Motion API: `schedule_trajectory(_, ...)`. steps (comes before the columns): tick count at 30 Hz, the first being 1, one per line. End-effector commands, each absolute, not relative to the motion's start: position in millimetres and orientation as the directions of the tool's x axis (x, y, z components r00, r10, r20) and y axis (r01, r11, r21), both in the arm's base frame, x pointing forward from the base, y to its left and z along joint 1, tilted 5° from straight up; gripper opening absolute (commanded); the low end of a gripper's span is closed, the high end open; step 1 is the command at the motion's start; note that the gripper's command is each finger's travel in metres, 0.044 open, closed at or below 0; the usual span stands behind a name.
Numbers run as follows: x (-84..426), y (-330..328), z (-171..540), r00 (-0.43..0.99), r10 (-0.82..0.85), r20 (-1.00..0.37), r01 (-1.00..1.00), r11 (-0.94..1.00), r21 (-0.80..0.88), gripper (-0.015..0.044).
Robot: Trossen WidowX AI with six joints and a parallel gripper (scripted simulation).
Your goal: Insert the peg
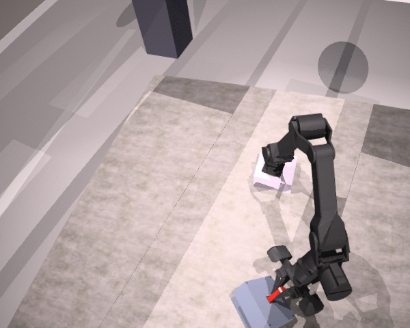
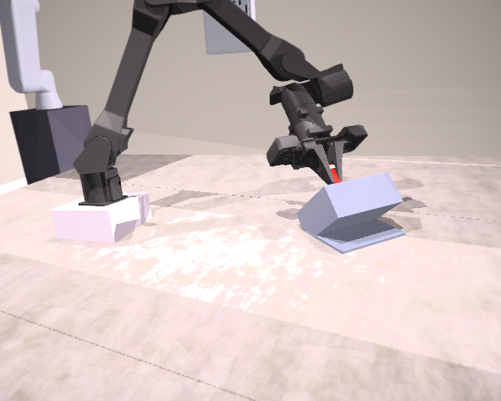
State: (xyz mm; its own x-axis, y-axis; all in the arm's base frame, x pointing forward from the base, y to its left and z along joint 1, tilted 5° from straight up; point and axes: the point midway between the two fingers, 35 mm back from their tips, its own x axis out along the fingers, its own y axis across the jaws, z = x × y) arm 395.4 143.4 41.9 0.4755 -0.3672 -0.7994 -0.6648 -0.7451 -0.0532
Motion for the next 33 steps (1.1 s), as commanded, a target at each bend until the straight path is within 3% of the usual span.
schedule_trajectory(1, 395.4, 143.4, 42.0, 0.476, -0.367, -0.799, -0.665, -0.745, -0.053, 0.0)
schedule_trajectory(18, 393.0, 146.1, 46.7, 0.475, -0.367, -0.8, -0.665, -0.745, -0.053, 0.044)
schedule_trajectory(33, 376.3, 162.4, 75.2, 0.471, -0.364, -0.803, -0.663, -0.747, -0.05, 0.044)
